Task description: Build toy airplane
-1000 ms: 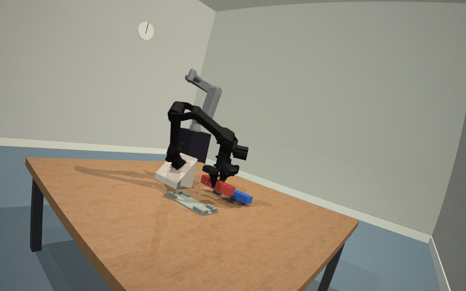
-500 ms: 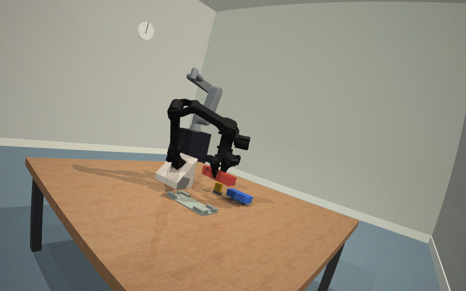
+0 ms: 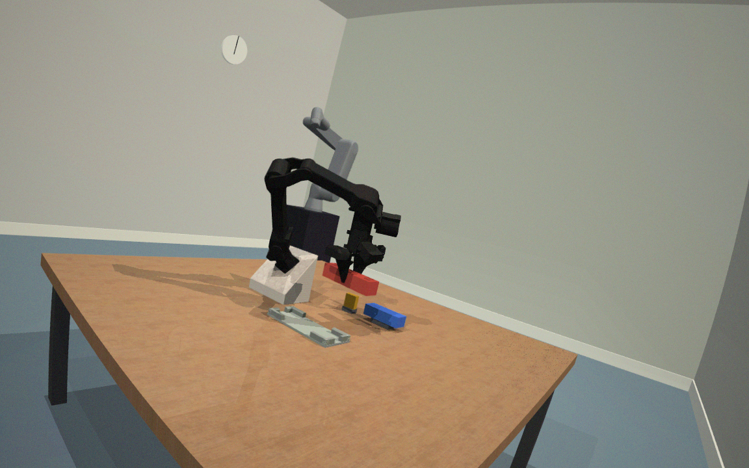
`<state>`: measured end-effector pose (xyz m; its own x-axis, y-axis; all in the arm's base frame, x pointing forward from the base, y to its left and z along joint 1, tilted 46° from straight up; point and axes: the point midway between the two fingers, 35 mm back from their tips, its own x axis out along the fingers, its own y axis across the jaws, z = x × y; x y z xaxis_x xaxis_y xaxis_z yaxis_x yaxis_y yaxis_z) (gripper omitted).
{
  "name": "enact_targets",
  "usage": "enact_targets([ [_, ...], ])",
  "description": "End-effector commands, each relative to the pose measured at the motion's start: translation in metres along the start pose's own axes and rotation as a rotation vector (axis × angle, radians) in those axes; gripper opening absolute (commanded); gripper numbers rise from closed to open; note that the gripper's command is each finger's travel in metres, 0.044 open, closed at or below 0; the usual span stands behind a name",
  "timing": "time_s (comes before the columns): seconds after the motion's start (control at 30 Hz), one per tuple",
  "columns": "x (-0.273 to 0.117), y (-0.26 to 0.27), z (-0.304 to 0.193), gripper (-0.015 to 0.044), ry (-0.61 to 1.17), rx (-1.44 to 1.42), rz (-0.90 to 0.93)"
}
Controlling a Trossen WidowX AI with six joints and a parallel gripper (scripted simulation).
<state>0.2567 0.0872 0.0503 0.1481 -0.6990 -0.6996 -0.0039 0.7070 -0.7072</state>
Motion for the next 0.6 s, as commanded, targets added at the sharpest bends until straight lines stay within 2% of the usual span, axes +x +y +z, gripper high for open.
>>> enact_targets([
  [0.0, 0.002, -0.013, 0.004, 0.0, -0.012, -0.004, 0.012],
  [0.57, 0.026, -0.061, 0.011, 0.0, -0.015, -0.028, 0.022],
])
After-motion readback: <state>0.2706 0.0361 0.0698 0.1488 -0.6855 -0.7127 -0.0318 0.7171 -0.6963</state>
